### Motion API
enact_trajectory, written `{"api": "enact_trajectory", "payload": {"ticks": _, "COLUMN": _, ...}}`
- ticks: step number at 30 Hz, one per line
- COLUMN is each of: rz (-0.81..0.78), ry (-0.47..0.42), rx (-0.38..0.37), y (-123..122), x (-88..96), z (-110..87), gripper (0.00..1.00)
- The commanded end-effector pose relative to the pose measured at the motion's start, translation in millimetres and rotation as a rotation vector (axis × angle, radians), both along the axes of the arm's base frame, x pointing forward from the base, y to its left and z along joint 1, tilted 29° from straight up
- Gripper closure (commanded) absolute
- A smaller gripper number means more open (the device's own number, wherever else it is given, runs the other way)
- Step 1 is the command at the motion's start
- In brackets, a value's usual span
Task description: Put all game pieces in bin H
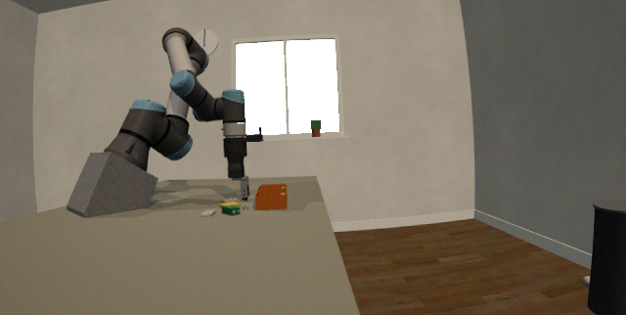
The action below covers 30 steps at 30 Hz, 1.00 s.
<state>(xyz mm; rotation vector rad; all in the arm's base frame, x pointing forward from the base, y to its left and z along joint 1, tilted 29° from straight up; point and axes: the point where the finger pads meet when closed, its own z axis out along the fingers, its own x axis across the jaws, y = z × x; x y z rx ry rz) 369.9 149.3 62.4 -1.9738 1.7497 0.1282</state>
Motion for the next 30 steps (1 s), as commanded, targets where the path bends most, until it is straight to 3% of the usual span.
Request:
{"api": "enact_trajectory", "payload": {"ticks": 1, "rz": -0.001, "ry": -0.001, "rx": -0.001, "y": 2.6, "x": 1.1, "z": -5.2, "gripper": 0.36}}
{"api": "enact_trajectory", "payload": {"ticks": 17, "rz": -0.001, "ry": -0.001, "rx": -0.001, "y": 3.9, "x": 0.8, "z": -7.8, "gripper": 0.36}}
{"api": "enact_trajectory", "payload": {"ticks": 18, "rz": -0.001, "ry": -0.001, "rx": -0.001, "y": 3.9, "x": 0.8, "z": -7.8, "gripper": 0.66}}
{"api": "enact_trajectory", "payload": {"ticks": 30, "rz": -0.001, "ry": -0.001, "rx": -0.001, "y": 3.9, "x": 0.8, "z": -7.8, "gripper": 0.66}}
